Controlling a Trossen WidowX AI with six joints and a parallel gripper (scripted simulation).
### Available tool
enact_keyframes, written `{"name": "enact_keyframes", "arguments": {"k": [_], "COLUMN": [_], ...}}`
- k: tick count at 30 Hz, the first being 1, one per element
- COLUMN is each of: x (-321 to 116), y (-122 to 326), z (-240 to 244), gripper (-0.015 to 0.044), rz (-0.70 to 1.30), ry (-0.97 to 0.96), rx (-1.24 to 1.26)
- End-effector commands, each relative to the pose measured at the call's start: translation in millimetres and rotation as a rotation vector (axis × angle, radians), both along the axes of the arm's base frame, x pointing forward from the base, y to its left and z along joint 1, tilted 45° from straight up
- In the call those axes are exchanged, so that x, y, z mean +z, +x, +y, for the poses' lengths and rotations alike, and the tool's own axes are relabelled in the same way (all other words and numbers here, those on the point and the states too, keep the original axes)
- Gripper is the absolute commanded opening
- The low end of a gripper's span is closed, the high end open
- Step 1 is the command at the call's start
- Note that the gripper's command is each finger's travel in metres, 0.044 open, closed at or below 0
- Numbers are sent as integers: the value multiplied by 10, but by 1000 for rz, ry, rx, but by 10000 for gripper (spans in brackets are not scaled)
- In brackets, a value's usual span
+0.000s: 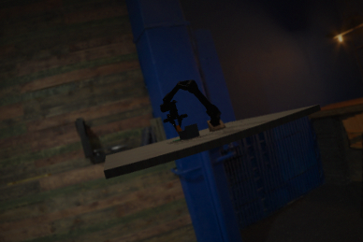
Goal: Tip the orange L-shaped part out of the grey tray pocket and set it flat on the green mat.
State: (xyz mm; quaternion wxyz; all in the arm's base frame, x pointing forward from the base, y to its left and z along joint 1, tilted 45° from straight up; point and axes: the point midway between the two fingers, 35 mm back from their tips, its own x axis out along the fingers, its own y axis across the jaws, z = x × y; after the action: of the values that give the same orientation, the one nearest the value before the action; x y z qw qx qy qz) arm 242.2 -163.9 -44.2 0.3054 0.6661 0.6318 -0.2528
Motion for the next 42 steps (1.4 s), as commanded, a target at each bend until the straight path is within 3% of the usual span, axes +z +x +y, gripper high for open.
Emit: {"name": "enact_keyframes", "arguments": {"k": [1,13,23,28,33,42], "x": [-40,-40,-27,221,568,537], "y": [0,-6,-5,-6,-66,-57], "z": [48,47,32,-238,-542,-534], "gripper": [0,0,263,394,400,400], "rz": [2,2,3,3,4,0], "ry": [5,3,3,2,3,-1], "rx": [-6,0,0,-3,-6,-20]}}
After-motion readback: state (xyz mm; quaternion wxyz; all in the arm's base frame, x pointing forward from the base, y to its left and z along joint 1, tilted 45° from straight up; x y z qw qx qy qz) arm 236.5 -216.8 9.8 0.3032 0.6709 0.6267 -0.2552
